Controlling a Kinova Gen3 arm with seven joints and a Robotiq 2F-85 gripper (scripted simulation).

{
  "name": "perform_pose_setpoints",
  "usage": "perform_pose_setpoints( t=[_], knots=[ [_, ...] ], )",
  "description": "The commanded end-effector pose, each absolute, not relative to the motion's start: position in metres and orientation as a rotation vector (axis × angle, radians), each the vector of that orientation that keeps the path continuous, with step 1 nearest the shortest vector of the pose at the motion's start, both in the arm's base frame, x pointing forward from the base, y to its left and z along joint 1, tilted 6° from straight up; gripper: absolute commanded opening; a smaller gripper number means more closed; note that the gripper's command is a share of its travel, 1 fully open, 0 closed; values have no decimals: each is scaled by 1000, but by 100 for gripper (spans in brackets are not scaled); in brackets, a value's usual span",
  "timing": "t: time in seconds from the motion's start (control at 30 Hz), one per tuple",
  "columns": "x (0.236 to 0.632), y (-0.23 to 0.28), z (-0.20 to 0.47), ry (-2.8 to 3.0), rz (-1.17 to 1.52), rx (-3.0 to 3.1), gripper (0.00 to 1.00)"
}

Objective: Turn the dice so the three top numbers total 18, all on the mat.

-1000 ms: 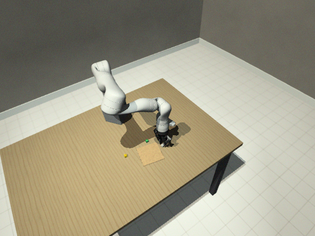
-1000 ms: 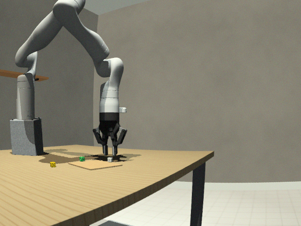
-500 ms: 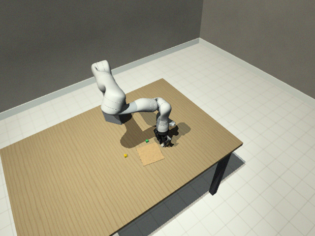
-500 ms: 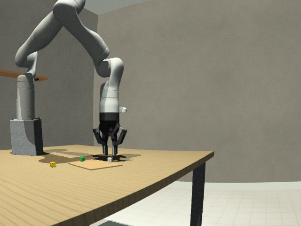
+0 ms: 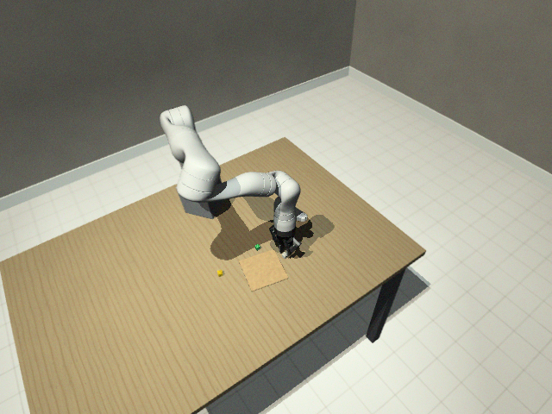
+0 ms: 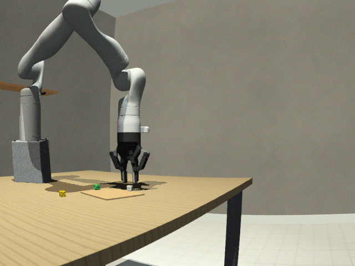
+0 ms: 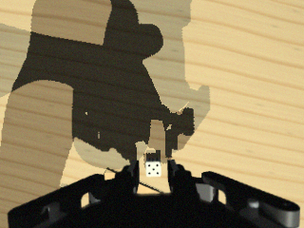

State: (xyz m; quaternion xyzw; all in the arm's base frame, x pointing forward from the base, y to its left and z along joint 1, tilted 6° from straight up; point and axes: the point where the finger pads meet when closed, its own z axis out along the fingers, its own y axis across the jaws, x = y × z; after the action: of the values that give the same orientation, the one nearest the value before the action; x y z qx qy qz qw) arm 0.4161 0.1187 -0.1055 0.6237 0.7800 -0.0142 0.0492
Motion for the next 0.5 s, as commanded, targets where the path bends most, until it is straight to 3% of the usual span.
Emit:
perform_pose_setpoints(
  t=[0.0, 0.47],
  knots=[
    [417, 119, -105, 2376, -41, 1900, 31],
    [417, 119, -107, 2376, -41, 1900, 31]
  ],
)
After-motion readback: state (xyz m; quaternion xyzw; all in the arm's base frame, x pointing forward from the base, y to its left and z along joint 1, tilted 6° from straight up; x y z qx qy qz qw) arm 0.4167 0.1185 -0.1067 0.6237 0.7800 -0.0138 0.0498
